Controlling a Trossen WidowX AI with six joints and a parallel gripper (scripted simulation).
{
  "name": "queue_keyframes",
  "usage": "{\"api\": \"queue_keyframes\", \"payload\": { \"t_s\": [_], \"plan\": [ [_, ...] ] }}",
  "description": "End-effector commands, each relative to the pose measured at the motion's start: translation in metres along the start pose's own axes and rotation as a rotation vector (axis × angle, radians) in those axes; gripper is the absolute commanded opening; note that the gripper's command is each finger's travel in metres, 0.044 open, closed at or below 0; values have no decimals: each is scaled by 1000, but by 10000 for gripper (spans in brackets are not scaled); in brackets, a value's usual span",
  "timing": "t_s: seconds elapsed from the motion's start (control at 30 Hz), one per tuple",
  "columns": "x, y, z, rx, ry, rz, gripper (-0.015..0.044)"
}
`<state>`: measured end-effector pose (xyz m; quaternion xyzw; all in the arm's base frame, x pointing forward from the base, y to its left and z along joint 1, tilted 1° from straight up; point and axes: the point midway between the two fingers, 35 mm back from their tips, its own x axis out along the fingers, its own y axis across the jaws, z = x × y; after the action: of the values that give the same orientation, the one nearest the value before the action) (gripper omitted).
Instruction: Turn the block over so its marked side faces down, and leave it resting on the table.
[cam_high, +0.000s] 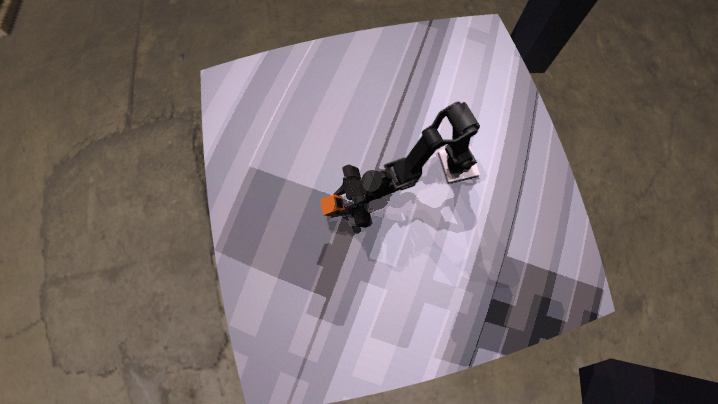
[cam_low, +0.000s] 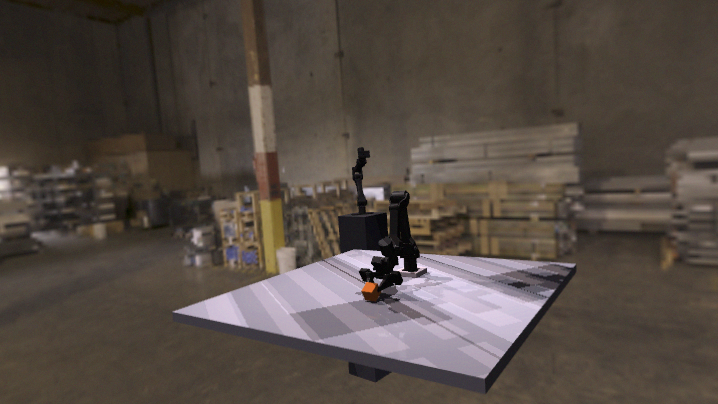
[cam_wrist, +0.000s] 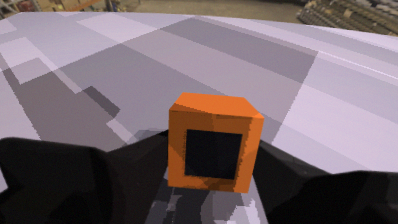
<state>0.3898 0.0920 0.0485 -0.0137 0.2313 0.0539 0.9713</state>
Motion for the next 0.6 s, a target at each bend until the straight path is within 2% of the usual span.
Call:
{"api": "queue_keyframes", "payload": {
  "t_s": [0.0, 0.27, 0.57],
  "plan": [
    [-1, -1, 1, -5, -13, -5, 0],
    [-1, -1, 1, -5, -13, -5, 0],
    [-1, -1, 1, -5, -13, -5, 236]
  ]
}}
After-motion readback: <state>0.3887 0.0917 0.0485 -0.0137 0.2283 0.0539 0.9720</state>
